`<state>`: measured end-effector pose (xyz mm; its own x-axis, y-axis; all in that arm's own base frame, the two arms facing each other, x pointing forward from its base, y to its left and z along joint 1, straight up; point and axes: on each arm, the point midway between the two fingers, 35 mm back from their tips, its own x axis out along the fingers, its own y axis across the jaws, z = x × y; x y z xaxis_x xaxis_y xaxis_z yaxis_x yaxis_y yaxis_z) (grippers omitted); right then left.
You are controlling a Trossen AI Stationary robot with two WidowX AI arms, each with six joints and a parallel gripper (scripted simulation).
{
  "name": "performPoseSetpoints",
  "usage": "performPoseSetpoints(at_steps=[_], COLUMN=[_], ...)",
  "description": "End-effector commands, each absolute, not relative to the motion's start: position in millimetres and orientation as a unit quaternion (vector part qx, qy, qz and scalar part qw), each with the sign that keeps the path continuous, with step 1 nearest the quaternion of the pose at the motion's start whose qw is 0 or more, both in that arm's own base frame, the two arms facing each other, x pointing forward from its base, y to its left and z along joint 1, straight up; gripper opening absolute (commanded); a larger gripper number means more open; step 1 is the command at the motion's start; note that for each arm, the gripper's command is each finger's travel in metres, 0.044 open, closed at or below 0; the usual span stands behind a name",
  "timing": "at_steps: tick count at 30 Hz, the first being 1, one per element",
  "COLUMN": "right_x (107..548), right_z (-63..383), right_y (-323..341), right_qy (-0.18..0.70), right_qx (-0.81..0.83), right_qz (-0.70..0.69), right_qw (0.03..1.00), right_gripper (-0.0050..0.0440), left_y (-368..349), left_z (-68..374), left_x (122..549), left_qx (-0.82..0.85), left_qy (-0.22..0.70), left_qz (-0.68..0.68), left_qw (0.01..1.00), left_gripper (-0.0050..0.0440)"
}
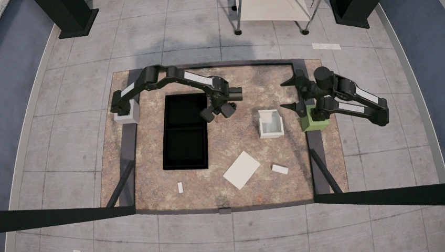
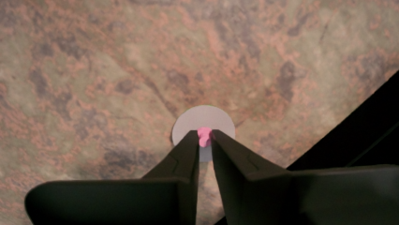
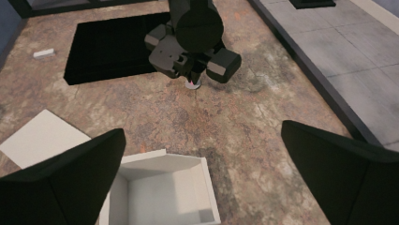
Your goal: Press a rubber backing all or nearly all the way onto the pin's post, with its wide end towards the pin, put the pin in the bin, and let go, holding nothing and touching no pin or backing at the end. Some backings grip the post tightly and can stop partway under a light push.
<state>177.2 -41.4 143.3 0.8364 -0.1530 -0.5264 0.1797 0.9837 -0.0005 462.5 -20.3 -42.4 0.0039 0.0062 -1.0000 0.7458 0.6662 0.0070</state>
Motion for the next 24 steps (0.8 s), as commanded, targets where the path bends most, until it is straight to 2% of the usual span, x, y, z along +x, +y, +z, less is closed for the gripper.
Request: performPoseSetpoints(at_steps=[1, 9, 10, 12, 15, 19, 22, 24], right_x=[177.2, 177.2, 177.2, 177.2, 177.2, 177.2, 177.2, 177.2], right_z=[146.7, 146.7, 146.7, 146.7, 146.7, 146.7, 146.7, 146.7], right_y=[-41.5, -41.5, -41.5, -41.5, -41.5, -41.5, -41.5, -41.5], right_qy=[0.269, 0.269, 0.269, 0.269, 0.269, 0.269, 0.269, 0.269], right_qx=[0.023, 0.023, 0.023, 0.023, 0.023, 0.023, 0.023, 0.023], right_qz=[-0.087, -0.087, -0.087, -0.087, -0.087, -0.087, -0.087, -0.087], right_qw=[0.959, 0.959, 0.959, 0.959, 0.959, 0.959, 0.959, 0.959], right_gripper=[0.0440, 0.0440, 0.0440, 0.0440, 0.0440, 0.0440, 0.0440, 0.0440], left_y=[-20.4, -20.6, -20.6, -20.6, -20.6, -20.6, -20.6, -20.6], left_z=[-41.6, -31.9, -31.9, -31.9, -31.9, -31.9, -15.7, -9.7], left_x=[464.4, 468.5, 468.5, 468.5, 468.5, 468.5, 473.5, 473.2], left_qx=[0.292, 0.295, 0.295, 0.295, 0.295, 0.295, 0.299, 0.299], left_qy=[0.641, 0.634, 0.634, 0.634, 0.634, 0.634, 0.625, 0.625], left_qz=[-0.287, -0.283, -0.283, -0.283, -0.283, -0.283, -0.280, -0.280], left_qw=[0.649, 0.656, 0.656, 0.656, 0.656, 0.656, 0.665, 0.665], left_gripper=[-0.0050, -0.0050, 0.0024, 0.0024, 0.0093, 0.0093, 0.0153, 0.0153])
